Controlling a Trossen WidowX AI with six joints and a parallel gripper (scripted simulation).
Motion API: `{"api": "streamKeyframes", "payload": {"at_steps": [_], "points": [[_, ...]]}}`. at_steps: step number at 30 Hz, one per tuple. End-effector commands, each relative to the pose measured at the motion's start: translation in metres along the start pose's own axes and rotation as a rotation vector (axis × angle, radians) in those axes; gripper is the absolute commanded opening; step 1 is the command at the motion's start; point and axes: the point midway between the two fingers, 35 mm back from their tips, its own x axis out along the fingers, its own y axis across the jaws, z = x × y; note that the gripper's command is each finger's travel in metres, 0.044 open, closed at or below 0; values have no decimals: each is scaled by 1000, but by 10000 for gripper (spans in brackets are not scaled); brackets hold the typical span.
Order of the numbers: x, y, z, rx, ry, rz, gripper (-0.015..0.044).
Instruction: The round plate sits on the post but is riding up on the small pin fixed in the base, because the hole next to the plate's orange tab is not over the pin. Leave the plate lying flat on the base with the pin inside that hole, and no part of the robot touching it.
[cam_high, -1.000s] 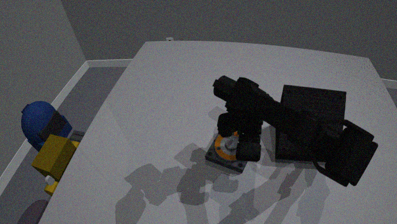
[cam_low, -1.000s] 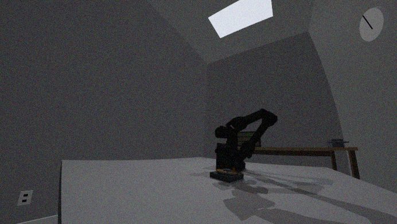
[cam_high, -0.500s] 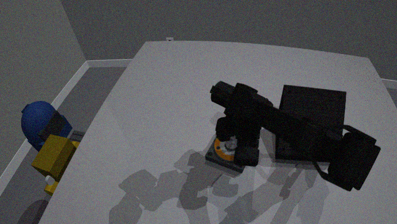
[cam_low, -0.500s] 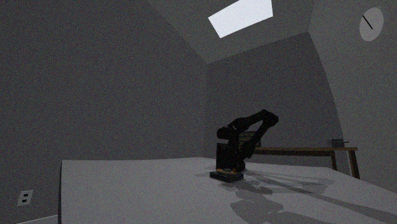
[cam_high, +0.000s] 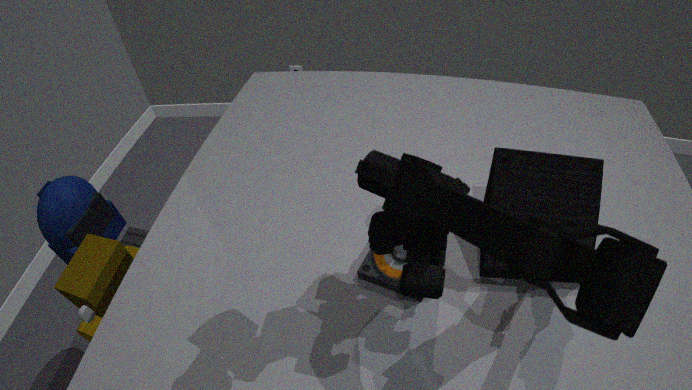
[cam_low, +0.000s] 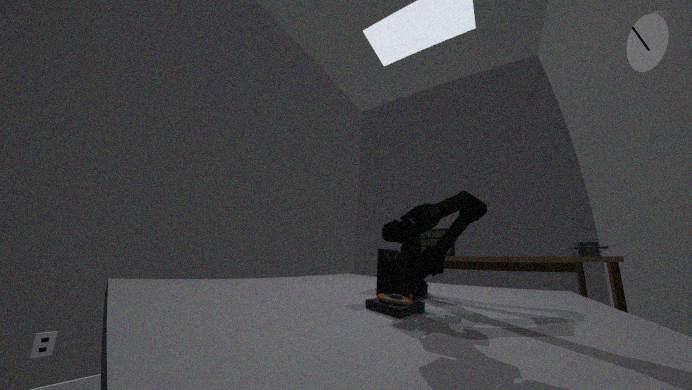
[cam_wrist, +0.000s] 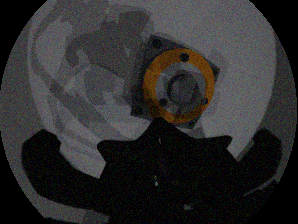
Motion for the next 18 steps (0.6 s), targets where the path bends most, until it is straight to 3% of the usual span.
{"api": "streamKeyframes", "payload": {"at_steps": [1,18], "points": [[1,7,6,-11,-4,11,0],[1,17,23,-11,-5,11,0]]}}
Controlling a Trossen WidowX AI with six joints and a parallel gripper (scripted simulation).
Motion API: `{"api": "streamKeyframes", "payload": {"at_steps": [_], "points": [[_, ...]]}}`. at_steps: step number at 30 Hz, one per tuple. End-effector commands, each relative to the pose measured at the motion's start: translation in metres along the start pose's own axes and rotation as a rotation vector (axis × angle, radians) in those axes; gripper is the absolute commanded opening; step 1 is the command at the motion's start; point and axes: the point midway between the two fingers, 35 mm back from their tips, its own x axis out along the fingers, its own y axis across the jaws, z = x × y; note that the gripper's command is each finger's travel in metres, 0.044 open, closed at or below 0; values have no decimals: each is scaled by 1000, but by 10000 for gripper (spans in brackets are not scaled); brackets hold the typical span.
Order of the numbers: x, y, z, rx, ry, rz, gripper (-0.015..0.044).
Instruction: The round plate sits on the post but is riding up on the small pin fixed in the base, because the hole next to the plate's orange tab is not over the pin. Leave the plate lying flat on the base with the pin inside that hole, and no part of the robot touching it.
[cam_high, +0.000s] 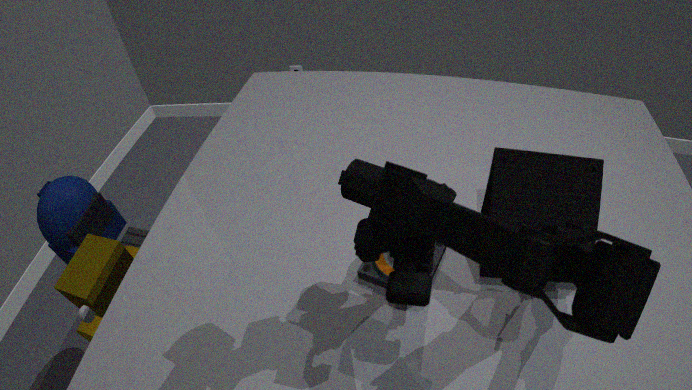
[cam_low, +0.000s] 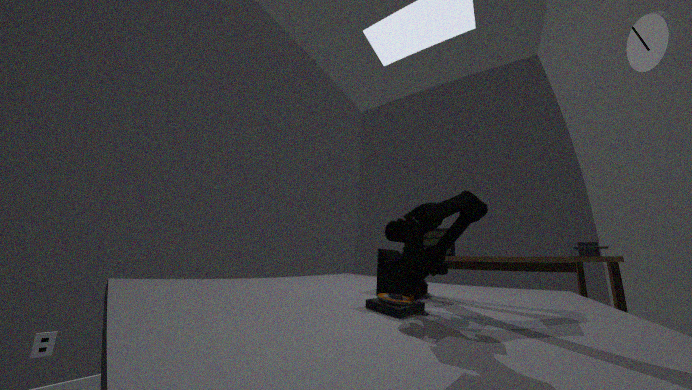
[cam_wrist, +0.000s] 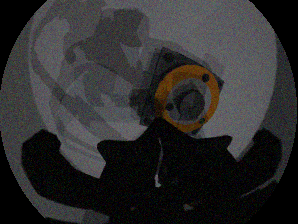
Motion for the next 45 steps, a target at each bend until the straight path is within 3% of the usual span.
{"api": "streamKeyframes", "payload": {"at_steps": [1,45], "points": [[0,2,7,0,-3,6,0],[-3,-10,57,-2,-5,6,0]]}}
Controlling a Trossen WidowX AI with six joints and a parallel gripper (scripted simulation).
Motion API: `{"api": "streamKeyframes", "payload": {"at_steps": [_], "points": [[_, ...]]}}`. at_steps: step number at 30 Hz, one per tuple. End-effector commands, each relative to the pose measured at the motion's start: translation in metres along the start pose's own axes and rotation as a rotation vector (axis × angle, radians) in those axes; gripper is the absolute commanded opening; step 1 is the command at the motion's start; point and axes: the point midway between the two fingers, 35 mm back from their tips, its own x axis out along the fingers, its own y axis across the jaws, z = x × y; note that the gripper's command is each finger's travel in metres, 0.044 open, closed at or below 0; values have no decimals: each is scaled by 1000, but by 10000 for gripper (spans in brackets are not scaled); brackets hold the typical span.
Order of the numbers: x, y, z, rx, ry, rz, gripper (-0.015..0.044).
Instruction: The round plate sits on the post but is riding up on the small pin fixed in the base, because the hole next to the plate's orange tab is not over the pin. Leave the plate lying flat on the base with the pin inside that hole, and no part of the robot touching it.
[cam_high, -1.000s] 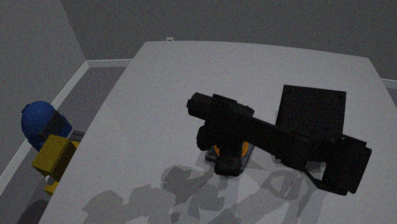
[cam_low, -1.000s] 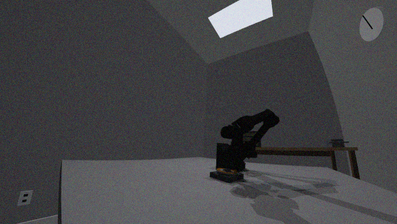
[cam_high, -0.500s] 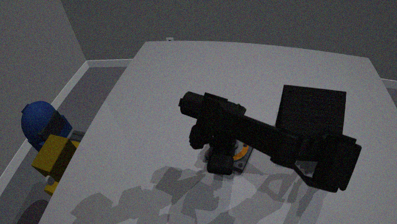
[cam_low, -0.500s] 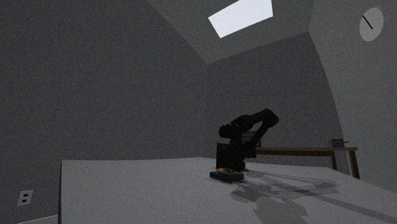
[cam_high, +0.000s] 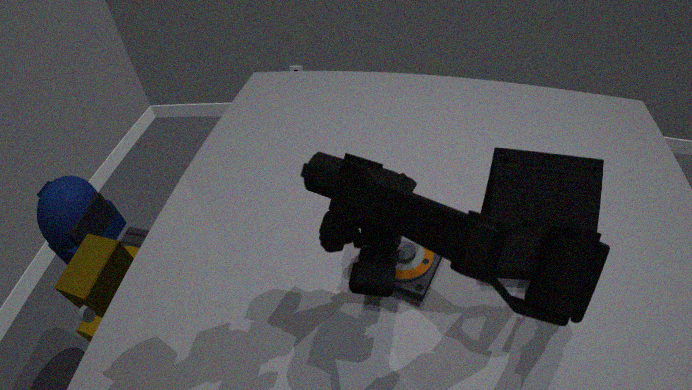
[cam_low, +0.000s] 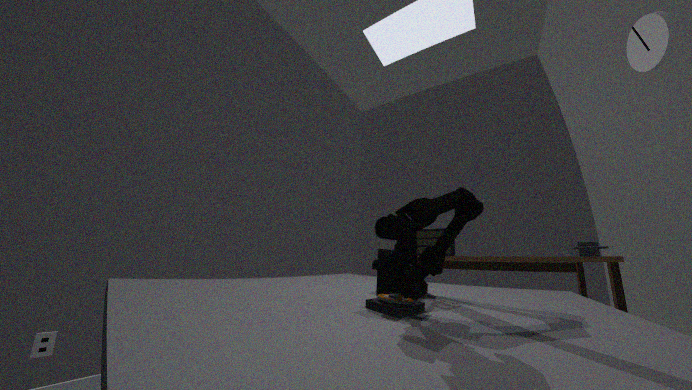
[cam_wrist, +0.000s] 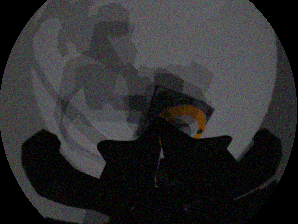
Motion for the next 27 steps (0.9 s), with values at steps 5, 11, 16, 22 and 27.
{"api": "streamKeyframes", "payload": {"at_steps": [5,11,16,22,27], "points": [[-1,-9,8,-1,4,-4,0],[-2,-15,11,-1,4,-4,0],[-2,-19,14,-1,4,-4,0],[-2,-24,16,-1,4,-4,0],[-3,-28,17,-1,4,-5,0]]}}
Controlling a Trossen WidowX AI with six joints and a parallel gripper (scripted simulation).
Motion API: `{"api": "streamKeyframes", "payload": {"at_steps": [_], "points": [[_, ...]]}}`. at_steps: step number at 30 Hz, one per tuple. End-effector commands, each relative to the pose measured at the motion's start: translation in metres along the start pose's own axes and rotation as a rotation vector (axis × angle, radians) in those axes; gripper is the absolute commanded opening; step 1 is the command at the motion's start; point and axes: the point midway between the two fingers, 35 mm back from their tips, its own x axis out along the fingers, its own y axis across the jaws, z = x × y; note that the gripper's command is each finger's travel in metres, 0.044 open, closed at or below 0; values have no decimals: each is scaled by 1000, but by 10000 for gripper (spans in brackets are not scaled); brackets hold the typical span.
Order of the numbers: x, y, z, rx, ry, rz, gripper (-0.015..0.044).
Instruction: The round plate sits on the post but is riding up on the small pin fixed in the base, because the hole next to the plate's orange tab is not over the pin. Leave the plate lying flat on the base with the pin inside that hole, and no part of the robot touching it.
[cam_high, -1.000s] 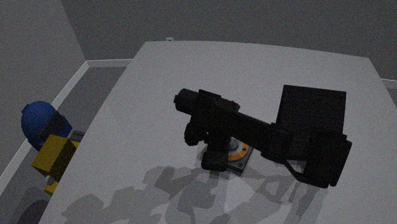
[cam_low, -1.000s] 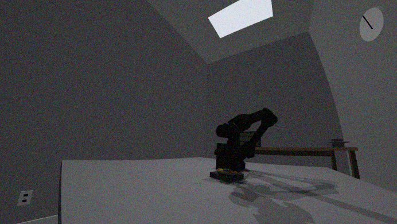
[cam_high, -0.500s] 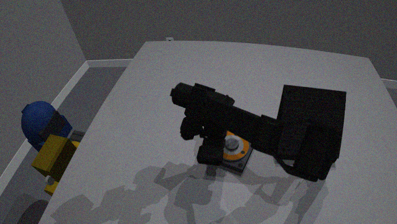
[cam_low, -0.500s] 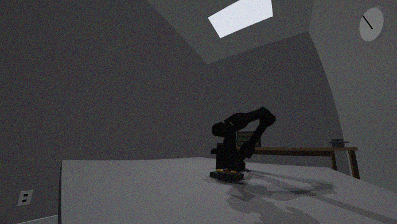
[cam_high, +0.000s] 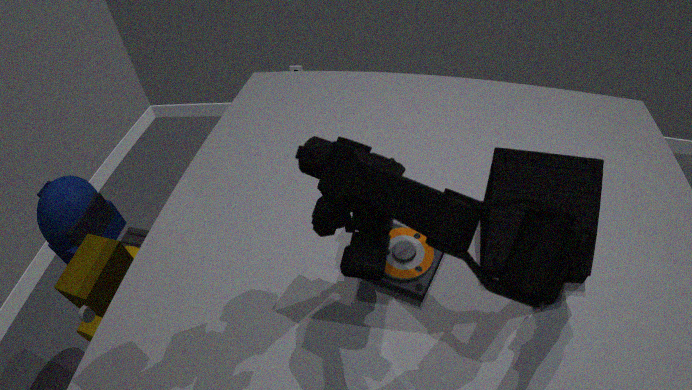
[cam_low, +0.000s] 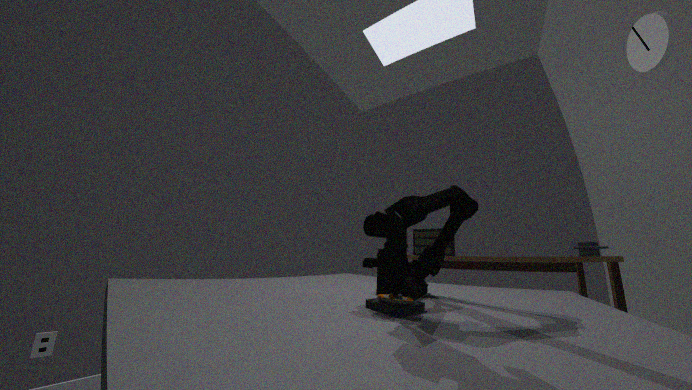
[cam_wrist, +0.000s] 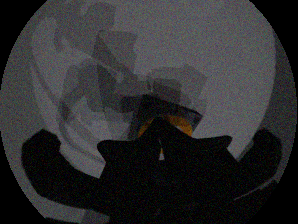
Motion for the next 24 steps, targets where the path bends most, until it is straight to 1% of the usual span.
{"api": "streamKeyframes", "payload": {"at_steps": [1,24], "points": [[1,-6,0,1,9,-6,0],[2,-22,2,1,9,-6,0]]}}
